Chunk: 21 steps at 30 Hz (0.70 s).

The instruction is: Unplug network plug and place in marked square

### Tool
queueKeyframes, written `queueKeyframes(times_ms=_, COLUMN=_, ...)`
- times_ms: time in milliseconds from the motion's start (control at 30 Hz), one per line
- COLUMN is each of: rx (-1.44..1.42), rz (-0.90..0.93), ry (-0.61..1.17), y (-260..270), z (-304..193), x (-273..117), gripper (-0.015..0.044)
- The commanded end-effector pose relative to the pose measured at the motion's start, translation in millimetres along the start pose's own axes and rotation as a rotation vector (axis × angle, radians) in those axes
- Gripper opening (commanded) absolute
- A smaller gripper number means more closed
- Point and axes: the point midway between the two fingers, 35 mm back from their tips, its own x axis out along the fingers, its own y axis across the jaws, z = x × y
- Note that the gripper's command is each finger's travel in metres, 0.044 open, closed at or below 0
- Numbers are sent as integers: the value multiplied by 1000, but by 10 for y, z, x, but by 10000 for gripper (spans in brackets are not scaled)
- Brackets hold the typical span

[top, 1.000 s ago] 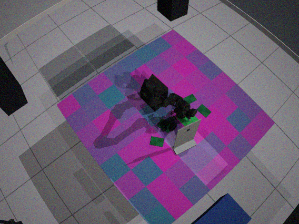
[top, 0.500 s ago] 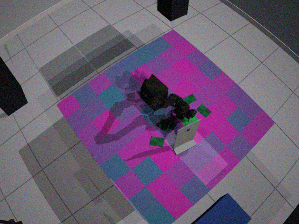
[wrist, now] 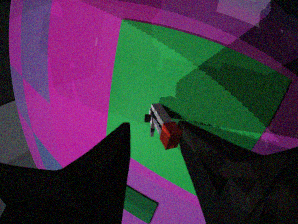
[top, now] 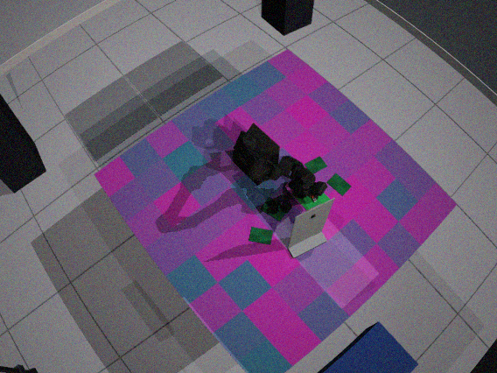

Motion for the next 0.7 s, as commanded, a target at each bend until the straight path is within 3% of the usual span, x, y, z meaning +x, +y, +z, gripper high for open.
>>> queueKeyframes(times_ms=0, rx=2, rz=0, ry=-1, y=5, z=0, x=-39, gripper=156)
queueKeyframes(times_ms=667, rx=-1, rz=2, ry=2, y=16, z=-15, x=-272, gripper=156)
